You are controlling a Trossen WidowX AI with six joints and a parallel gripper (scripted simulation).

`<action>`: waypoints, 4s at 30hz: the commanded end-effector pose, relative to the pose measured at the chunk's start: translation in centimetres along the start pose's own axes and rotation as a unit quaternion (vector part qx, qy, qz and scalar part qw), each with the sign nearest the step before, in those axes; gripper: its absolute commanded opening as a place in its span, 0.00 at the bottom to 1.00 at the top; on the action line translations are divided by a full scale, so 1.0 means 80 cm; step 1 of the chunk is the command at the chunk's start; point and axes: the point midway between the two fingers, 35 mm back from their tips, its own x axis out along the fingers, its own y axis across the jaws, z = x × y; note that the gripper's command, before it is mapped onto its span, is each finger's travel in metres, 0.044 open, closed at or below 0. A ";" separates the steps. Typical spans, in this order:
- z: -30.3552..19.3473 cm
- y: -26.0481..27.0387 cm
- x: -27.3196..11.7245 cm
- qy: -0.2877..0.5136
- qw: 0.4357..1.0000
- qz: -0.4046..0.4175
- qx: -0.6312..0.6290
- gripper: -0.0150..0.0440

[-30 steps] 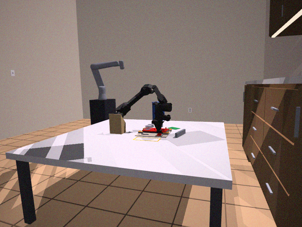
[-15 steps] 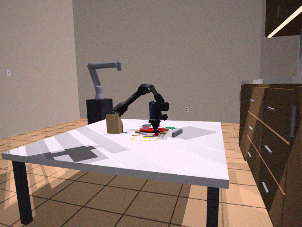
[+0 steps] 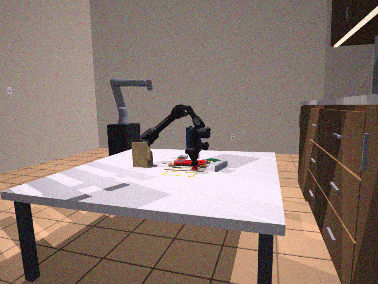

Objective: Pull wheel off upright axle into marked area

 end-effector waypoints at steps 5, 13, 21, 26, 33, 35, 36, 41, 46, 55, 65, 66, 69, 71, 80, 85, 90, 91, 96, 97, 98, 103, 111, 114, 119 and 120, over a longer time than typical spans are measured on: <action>0.000 -0.001 -0.006 -0.002 1.000 -0.001 -0.002 0.25; 0.000 -0.001 -0.010 -0.002 1.000 -0.001 -0.001 0.25; 0.000 -0.001 -0.013 -0.002 1.000 -0.001 -0.001 0.25; 0.000 -0.001 -0.015 -0.002 1.000 -0.001 -0.001 0.25; 0.000 -0.001 -0.018 -0.003 1.000 -0.001 -0.001 0.25; 0.000 -0.001 -0.019 -0.003 1.000 -0.001 -0.001 0.25; 0.000 -0.001 -0.019 -0.003 1.000 -0.001 -0.001 0.25; 0.000 -0.001 -0.021 -0.003 1.000 -0.001 -0.001 0.25; 0.000 -0.001 -0.023 -0.003 1.000 -0.001 0.000 0.25; 0.000 -0.001 -0.027 -0.003 1.000 -0.001 0.000 0.25; 0.000 -0.001 -0.031 -0.003 1.000 -0.001 0.000 0.25; 0.000 -0.001 -0.031 -0.003 1.000 -0.001 0.000 0.25; 0.000 -0.001 -0.033 -0.003 1.000 -0.001 0.000 0.25; 0.000 -0.001 -0.033 -0.003 1.000 -0.001 0.000 0.25; 0.000 -0.001 -0.041 -0.004 1.000 -0.001 0.000 0.25; 0.000 -0.001 -0.065 -0.004 1.000 -0.001 0.001 0.25; -0.001 -0.002 -0.080 -0.004 1.000 -0.001 0.001 0.25; -0.001 -0.003 -0.070 -0.004 1.000 0.000 0.005 0.25; -0.014 -0.030 -0.074 -0.004 1.000 -0.003 0.005 0.25; -0.018 -0.036 -0.074 -0.004 1.000 -0.004 0.004 0.25; -0.021 -0.042 -0.075 -0.004 1.000 -0.004 0.004 0.25; -0.039 -0.071 -0.078 -0.004 1.000 -0.006 0.004 0.25; -0.072 -0.113 -0.080 -0.003 1.000 -0.005 0.002 0.25; -0.082 -0.124 -0.080 -0.003 1.000 -0.004 0.001 0.25; -0.082 -0.124 -0.078 -0.003 1.000 -0.004 0.001 0.25; -0.082 -0.125 -0.076 -0.003 1.000 -0.004 0.001 0.25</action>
